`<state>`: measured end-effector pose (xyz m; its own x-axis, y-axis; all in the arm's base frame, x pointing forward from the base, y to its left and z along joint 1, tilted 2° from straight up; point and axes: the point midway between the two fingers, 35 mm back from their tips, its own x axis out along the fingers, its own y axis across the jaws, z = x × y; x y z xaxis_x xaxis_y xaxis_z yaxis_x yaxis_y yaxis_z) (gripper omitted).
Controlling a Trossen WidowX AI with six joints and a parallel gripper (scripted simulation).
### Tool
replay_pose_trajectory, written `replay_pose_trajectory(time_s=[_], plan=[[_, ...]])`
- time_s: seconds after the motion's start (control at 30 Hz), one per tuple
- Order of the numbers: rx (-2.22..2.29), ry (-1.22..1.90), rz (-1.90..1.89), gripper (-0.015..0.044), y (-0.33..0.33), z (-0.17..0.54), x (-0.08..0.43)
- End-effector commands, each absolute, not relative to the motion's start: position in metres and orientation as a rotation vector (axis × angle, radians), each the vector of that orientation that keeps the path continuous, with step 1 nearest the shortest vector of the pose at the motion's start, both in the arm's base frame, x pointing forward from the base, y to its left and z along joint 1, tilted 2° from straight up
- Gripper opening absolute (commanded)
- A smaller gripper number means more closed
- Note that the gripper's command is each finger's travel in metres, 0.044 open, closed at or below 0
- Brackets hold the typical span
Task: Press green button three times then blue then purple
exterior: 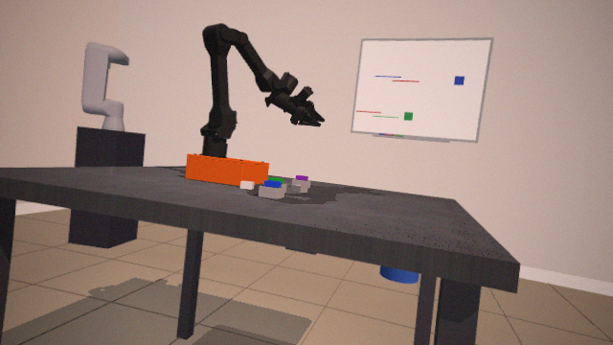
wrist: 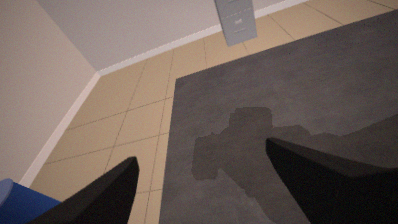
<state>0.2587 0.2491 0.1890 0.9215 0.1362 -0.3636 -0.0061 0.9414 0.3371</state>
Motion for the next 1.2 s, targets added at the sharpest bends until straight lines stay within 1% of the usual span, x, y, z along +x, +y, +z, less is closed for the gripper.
replay_pose_trajectory(time_s=[0.0,0.1,0.3,0.4,0.53,0.7,0.9,1.1,1.17], plan=[[0.33,0.397,0.07,0.04,0.248,0.188,0.26],[0.221,0.447,0.013,0.04,0.223,0.179,0.284],[-0.013,0.627,-0.114,0.04,0.148,0.153,0.328],[-0.099,0.739,-0.16,0.04,0.107,0.142,0.339],[-0.169,0.912,-0.203,0.04,0.051,0.126,0.343],[-0.187,1.134,-0.218,0.04,-0.015,0.11,0.33],[-0.104,1.37,-0.177,0.04,-0.082,0.098,0.295],[0.072,1.52,-0.089,0.04,-0.128,0.096,0.249],[0.096,1.531,-0.077,0.04,-0.132,0.096,0.244]])
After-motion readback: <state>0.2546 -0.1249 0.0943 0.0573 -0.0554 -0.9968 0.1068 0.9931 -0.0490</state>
